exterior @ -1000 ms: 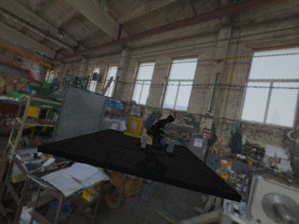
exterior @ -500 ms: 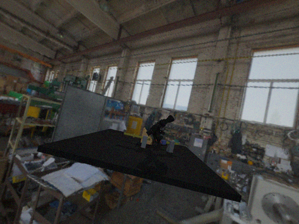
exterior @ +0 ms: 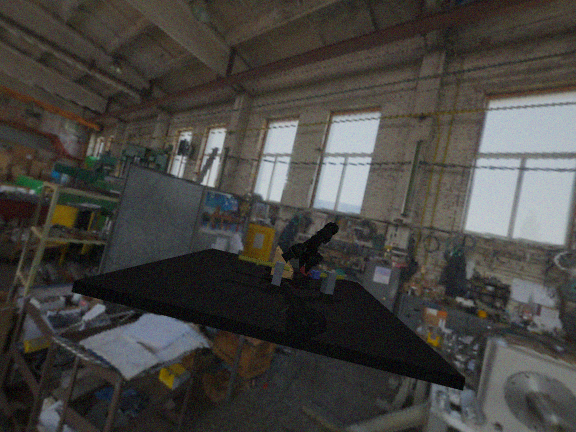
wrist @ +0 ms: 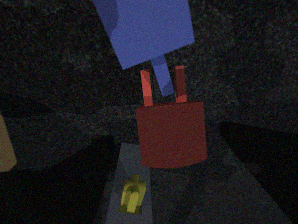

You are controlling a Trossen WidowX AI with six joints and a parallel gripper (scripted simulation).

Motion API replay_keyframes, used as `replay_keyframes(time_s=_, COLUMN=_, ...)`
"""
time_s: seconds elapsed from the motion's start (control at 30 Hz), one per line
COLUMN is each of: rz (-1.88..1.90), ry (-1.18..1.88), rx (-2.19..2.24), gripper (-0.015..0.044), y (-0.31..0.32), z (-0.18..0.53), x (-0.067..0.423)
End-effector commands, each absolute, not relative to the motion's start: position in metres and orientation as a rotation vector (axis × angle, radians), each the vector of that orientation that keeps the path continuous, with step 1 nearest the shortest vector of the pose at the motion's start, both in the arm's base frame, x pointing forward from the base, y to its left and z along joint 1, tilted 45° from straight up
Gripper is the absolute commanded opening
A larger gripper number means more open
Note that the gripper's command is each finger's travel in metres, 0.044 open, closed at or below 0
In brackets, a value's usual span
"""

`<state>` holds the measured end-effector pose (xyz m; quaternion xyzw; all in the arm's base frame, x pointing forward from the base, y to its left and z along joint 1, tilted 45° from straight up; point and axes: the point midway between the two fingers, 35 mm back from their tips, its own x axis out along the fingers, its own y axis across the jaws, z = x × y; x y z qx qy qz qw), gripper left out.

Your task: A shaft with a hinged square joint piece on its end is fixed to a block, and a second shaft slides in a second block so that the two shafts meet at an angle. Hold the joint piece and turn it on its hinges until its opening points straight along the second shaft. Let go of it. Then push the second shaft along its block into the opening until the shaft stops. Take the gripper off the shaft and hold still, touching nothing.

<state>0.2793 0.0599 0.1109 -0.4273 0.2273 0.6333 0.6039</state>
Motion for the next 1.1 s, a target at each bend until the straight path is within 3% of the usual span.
replay_keyframes(time_s=0.0, rz=1.442, ry=0.553, rx=-1.01, gripper=0.044, y=0.058, z=0.112, x=0.28)
replay_keyframes(time_s=0.27, rz=1.439, ry=0.562, rx=-0.988, gripper=0.044, y=0.056, z=0.113, x=0.28)
replay_keyframes(time_s=1.07, rz=1.04, ry=0.99, rx=-0.32, gripper=0.044, y=-0.008, z=0.172, x=0.281)
